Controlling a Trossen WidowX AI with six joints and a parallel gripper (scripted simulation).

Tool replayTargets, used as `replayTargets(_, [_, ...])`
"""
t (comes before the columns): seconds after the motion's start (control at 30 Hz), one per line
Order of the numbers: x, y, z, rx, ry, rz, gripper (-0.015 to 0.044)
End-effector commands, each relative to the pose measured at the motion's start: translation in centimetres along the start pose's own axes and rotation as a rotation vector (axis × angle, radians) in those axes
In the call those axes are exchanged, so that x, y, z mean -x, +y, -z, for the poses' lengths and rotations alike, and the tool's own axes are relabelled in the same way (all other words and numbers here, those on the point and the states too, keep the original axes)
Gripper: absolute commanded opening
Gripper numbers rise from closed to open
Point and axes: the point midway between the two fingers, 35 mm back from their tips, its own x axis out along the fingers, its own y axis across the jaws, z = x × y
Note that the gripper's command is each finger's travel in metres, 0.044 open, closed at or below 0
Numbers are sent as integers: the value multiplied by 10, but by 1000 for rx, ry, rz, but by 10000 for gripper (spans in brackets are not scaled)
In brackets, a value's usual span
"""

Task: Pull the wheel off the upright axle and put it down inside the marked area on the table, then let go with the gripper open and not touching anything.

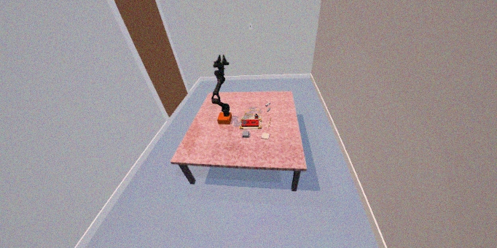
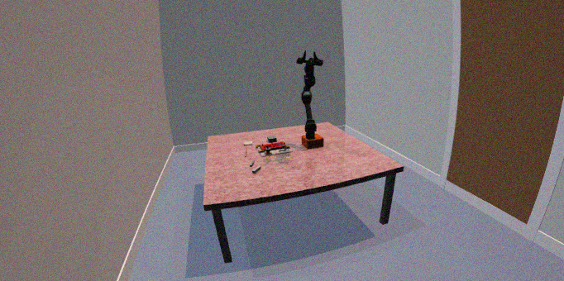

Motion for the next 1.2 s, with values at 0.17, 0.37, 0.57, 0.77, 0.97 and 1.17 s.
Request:
replayTargets(0.17, [-2, 8, 98, 103, 288, -47, 300])
replayTargets(0.37, [15, -2, 159, 148, 471, -40, 300])
replayTargets(0.57, [31, -15, 210, 173, 640, -27, 300])
replayTargets(0.77, [63, -42, 273, 195, 871, 13, 300])
replayTargets(0.97, [108, -76, 327, 203, 1106, 82, 300])
replayTargets(1.17, [162, -115, 367, 195, 1337, 177, 300])
